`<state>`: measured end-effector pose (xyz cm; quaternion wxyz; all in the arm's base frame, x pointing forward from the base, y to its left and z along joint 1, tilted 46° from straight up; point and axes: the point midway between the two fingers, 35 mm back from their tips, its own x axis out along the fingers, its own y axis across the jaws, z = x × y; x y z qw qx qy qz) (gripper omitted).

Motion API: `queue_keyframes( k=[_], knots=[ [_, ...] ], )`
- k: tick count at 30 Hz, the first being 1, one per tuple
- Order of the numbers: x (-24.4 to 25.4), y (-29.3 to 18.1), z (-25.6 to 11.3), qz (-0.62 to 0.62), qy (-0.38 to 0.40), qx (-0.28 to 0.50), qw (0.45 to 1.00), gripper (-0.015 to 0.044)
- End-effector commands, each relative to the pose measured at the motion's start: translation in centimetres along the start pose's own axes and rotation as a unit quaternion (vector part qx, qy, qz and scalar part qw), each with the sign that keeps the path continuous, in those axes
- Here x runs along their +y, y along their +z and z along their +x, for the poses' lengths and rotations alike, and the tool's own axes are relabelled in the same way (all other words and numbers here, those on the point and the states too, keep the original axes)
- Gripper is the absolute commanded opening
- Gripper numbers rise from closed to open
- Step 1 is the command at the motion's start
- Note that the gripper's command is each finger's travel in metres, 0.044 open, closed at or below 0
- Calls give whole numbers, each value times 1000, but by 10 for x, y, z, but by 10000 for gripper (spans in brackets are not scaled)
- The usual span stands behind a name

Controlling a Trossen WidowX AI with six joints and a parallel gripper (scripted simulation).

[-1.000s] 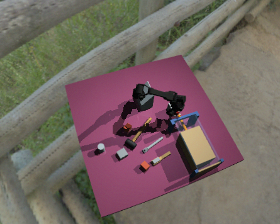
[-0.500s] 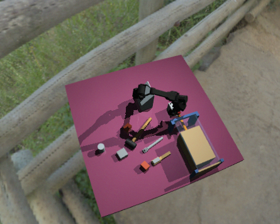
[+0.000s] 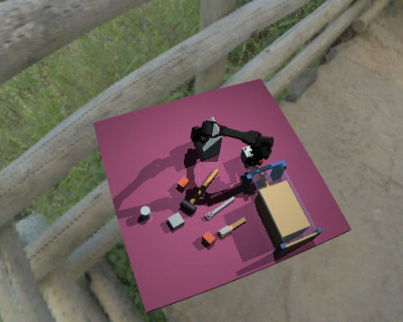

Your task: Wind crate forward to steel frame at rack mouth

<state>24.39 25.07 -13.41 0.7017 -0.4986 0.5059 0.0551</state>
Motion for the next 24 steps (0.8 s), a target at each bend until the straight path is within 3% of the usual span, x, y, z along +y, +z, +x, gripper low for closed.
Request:
queue_keyframes(
  k=[1,24],
  knots=[
    [14,6,4,7,16,-2,1000,0],
    [40,15,6,8,17,-3,1000,0]
  ],
)
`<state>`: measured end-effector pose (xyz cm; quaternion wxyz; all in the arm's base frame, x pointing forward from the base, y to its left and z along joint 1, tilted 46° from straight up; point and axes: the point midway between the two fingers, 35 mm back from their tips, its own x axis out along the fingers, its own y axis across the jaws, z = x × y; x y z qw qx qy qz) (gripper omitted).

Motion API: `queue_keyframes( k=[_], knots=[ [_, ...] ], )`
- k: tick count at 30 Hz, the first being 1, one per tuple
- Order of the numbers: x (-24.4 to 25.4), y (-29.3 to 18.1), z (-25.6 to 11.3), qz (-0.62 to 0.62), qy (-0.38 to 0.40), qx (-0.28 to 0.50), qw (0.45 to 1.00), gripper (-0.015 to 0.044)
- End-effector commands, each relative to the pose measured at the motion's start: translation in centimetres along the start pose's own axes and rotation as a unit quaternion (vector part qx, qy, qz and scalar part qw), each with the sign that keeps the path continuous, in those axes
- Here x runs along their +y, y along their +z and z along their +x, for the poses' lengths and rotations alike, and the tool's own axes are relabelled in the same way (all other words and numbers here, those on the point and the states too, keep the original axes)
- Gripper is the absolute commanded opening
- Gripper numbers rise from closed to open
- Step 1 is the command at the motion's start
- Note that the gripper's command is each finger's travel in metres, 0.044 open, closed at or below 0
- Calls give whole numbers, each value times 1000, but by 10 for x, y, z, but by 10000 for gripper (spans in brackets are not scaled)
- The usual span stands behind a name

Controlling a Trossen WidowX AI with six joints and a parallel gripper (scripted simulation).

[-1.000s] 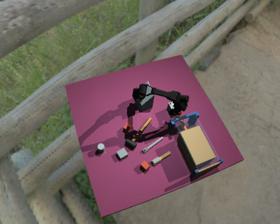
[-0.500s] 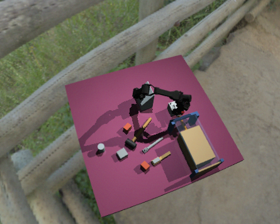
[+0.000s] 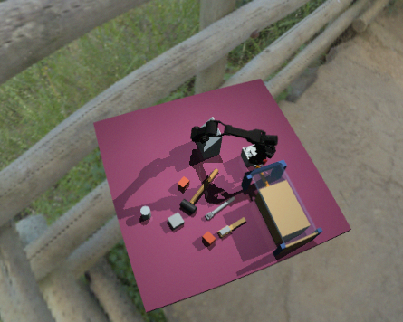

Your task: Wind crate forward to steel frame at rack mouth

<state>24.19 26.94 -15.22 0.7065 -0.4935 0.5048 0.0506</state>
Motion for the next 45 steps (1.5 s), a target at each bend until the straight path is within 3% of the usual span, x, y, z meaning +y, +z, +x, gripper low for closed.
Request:
queue_keyframes(
  k=[1,45],
  knots=[
    [19,2,1,-1,18,-1,1000,0],
    [72,0,-3,0,21,-2,1000,0]
  ],
)
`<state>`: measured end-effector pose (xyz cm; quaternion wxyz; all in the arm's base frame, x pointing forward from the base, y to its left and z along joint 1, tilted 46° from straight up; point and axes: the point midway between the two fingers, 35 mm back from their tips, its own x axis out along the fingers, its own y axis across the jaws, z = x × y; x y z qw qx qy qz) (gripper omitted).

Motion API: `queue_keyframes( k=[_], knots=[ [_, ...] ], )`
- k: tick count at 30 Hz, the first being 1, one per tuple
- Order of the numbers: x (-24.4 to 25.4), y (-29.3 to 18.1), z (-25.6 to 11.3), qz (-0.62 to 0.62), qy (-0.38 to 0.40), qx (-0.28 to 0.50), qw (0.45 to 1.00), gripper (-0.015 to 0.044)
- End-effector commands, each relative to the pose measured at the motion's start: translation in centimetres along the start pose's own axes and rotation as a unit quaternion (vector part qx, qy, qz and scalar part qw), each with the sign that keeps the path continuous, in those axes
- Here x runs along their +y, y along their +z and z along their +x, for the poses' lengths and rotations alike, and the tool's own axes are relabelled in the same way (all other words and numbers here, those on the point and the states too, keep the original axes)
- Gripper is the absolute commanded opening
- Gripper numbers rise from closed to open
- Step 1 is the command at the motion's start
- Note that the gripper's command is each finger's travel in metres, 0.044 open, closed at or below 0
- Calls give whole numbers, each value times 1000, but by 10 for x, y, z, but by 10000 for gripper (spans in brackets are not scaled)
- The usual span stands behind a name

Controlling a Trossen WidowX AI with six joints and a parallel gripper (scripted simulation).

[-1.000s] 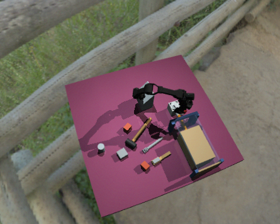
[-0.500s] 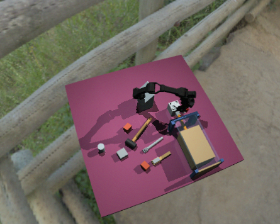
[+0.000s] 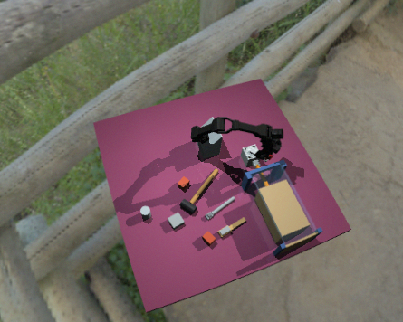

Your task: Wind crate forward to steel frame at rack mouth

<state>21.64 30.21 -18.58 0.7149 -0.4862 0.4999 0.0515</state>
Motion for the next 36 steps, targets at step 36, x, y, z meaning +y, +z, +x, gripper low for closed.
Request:
queue_keyframes(
  k=[36],
  knots=[
    [57,-28,-14,-9,22,7,1000,0]
  ],
)
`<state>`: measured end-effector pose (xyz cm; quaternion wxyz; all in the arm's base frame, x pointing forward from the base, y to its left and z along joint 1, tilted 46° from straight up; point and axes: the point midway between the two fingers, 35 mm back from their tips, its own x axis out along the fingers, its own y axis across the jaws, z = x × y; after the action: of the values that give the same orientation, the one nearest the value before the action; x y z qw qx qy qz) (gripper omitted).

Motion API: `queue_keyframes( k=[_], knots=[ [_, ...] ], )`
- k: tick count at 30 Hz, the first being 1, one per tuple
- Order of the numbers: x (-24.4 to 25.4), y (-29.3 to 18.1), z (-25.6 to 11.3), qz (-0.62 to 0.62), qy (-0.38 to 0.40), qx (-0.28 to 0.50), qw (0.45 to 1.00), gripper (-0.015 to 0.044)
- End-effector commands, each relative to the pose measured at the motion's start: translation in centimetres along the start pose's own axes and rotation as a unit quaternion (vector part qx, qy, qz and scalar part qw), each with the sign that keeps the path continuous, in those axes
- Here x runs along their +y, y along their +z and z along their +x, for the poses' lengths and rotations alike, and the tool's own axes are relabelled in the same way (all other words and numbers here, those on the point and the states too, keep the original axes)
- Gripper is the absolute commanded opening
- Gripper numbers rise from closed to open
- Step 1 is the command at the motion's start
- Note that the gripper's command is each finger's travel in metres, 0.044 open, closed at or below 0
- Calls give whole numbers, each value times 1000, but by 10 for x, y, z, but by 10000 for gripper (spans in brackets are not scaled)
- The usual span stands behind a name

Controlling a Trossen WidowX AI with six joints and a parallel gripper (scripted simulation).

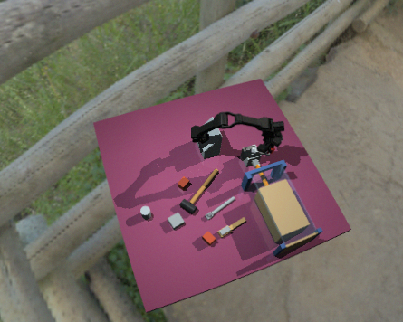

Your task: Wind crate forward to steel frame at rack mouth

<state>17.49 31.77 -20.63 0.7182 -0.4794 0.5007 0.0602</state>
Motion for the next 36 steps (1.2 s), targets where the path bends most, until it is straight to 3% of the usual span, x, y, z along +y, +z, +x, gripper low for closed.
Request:
queue_keyframes(
  k=[1,36],
  knots=[
    [13,-13,-3,-11,12,13,1000,0],
    [37,-45,-20,-11,14,14,1000,0]
  ],
)
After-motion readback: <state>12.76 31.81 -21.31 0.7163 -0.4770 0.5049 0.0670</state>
